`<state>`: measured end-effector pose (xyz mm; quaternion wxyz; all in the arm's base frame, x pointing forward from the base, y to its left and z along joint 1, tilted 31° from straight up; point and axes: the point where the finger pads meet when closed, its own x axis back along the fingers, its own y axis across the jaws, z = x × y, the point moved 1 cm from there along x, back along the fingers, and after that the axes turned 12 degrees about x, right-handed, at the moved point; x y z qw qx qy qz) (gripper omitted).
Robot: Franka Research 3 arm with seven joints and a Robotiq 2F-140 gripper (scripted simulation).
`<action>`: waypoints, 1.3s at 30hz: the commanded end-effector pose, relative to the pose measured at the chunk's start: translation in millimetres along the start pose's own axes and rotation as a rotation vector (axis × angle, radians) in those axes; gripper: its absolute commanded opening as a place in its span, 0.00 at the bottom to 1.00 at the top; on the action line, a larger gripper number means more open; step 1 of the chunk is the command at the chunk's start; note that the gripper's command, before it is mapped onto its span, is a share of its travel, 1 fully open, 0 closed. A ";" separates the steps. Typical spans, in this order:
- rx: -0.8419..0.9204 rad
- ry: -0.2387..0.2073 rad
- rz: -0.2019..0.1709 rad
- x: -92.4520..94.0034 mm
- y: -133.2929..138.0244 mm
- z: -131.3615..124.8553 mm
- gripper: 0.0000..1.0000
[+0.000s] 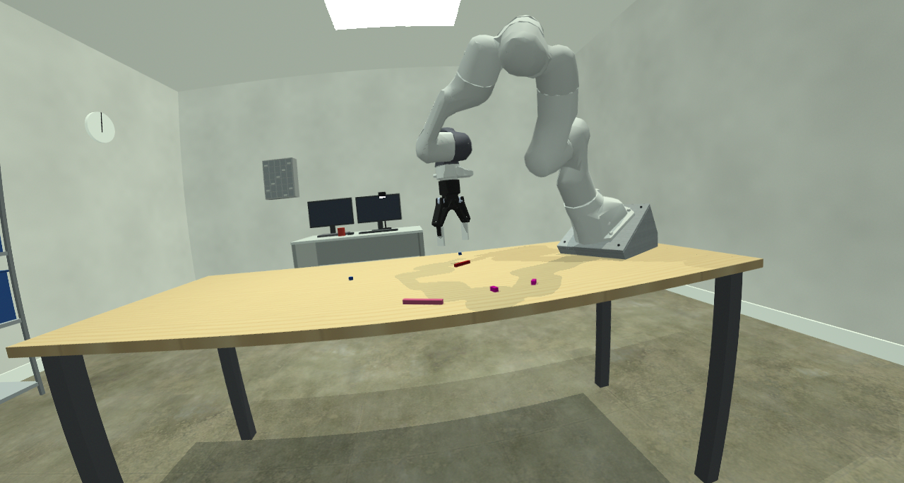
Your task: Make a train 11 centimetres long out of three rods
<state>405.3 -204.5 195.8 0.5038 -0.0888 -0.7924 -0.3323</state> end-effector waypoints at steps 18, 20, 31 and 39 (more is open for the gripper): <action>0.242 0.004 -0.002 0.9 16.2 -14.3 1.00; 0.317 0.006 -0.002 1.0 21.0 -18.3 1.00; 0.531 0.010 -0.003 1.2 34.8 -29.6 1.00; 0.675 0.012 -0.004 1.2 44.4 -37.0 1.00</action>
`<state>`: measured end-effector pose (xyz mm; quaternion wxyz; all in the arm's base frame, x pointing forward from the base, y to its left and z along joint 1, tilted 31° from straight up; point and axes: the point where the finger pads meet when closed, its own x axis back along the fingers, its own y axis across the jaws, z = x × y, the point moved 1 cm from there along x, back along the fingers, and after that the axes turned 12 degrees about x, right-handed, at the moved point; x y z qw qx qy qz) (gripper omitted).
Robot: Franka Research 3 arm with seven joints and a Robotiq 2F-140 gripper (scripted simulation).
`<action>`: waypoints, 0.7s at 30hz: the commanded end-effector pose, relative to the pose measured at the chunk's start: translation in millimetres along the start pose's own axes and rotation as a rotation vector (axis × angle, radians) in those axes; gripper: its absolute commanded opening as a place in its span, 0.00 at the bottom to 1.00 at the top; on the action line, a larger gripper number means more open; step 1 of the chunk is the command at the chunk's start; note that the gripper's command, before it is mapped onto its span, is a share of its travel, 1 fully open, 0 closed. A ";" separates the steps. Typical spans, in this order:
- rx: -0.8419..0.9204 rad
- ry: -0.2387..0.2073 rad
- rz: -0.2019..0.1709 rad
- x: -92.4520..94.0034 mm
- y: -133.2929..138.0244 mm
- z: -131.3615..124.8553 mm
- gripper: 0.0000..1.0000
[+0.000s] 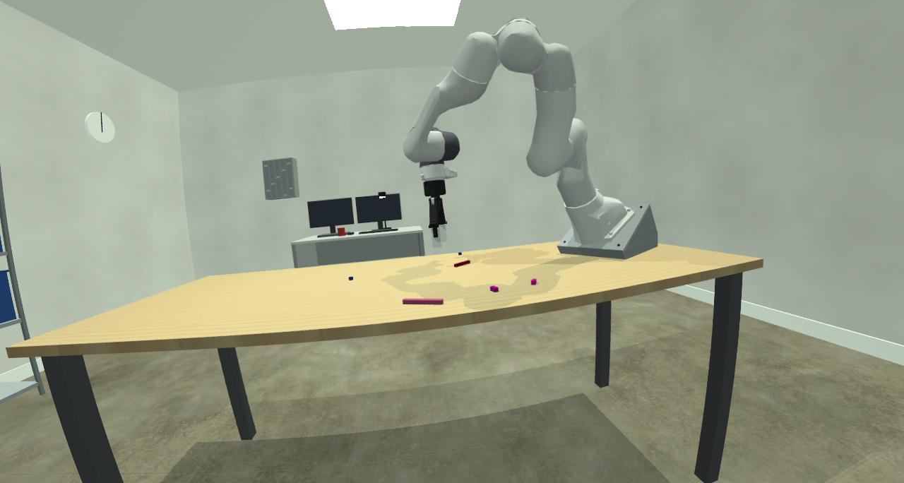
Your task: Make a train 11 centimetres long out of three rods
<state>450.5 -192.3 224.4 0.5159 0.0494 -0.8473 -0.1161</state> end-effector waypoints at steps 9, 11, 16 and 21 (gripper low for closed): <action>0.319 -0.003 0.000 0.9 4.9 -16.8 1.00; 0.357 -0.002 0.000 0.9 6.2 -19.7 1.00; 0.444 -0.002 0.000 1.0 9.3 -26.4 1.00; 0.539 -0.001 0.000 1.2 12.7 -33.7 1.00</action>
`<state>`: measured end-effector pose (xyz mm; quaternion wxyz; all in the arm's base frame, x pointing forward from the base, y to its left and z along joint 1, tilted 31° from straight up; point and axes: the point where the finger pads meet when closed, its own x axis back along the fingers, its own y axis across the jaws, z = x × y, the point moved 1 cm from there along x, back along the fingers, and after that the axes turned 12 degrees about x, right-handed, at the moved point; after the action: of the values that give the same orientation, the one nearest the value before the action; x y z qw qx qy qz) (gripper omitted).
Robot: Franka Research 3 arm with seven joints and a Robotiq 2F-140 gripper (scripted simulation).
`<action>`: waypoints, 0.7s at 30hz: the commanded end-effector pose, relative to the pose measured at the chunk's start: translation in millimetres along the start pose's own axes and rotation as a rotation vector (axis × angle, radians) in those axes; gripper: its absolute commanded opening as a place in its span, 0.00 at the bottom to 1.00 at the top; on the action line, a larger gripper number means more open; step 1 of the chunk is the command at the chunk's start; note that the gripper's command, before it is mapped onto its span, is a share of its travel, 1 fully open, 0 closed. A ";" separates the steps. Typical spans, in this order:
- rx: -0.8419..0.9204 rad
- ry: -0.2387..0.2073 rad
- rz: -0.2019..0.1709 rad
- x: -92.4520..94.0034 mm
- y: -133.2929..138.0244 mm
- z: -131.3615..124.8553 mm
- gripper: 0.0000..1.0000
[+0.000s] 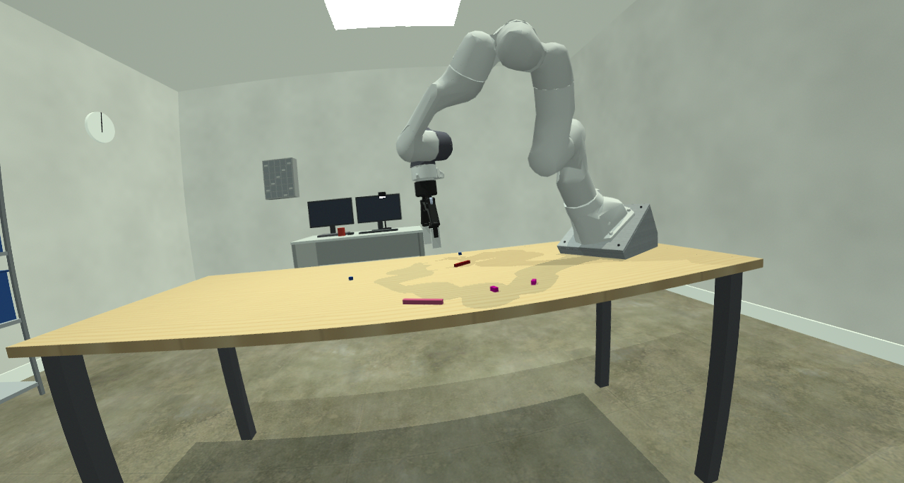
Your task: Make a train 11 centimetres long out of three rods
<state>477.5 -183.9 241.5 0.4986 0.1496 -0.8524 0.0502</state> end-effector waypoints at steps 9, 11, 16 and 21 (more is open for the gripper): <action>0.281 -0.004 0.003 0.8 -1.3 -14.2 1.00; 0.349 -0.004 0.003 0.9 -0.8 -19.9 1.00; 0.443 -0.003 0.003 1.0 -0.2 -28.0 1.00; 0.538 -0.003 0.003 1.2 0.6 -36.1 1.00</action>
<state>504.1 -174.0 258.7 0.4615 0.2435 -0.8258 0.2140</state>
